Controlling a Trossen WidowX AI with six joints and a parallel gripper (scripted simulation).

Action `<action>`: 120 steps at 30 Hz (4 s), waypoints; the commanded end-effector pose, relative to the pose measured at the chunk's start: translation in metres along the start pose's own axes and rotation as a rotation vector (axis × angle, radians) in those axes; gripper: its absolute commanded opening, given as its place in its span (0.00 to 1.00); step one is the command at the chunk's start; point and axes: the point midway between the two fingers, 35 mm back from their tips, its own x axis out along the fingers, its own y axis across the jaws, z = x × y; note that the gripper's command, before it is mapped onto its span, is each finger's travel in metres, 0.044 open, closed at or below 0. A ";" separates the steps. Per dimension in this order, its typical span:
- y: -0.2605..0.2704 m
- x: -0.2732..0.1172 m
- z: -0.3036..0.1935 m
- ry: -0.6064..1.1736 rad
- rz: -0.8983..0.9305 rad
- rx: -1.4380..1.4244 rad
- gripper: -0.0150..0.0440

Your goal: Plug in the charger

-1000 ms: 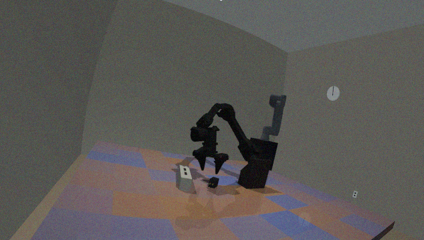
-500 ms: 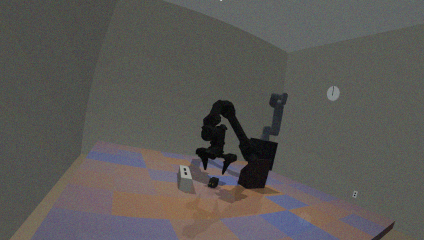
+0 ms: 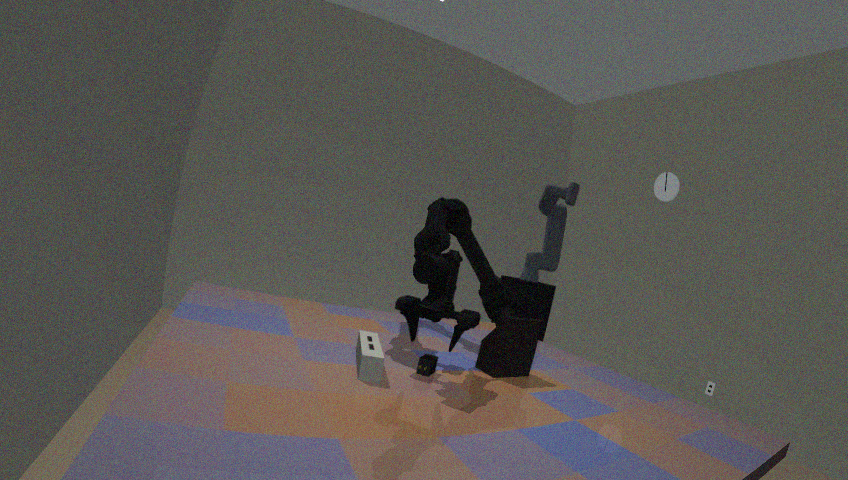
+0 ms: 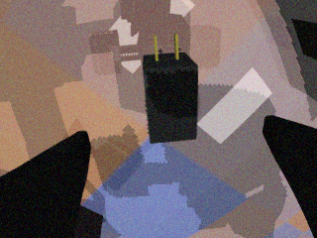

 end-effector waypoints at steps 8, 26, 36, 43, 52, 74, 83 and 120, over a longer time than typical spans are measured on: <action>0.001 0.015 0.000 0.007 -0.003 -0.011 1.00; 0.001 0.044 0.002 0.007 -0.003 -0.011 1.00; 0.001 0.059 0.001 0.009 -0.005 -0.011 1.00; 0.000 0.057 0.003 0.004 -0.002 -0.001 0.82; 0.000 0.057 0.003 0.004 -0.002 -0.001 0.45; 0.003 0.001 -0.006 0.008 -0.003 -0.011 0.25; 0.003 0.005 -0.002 0.005 0.003 0.082 0.25; 0.005 0.032 0.032 -0.003 0.046 0.722 0.25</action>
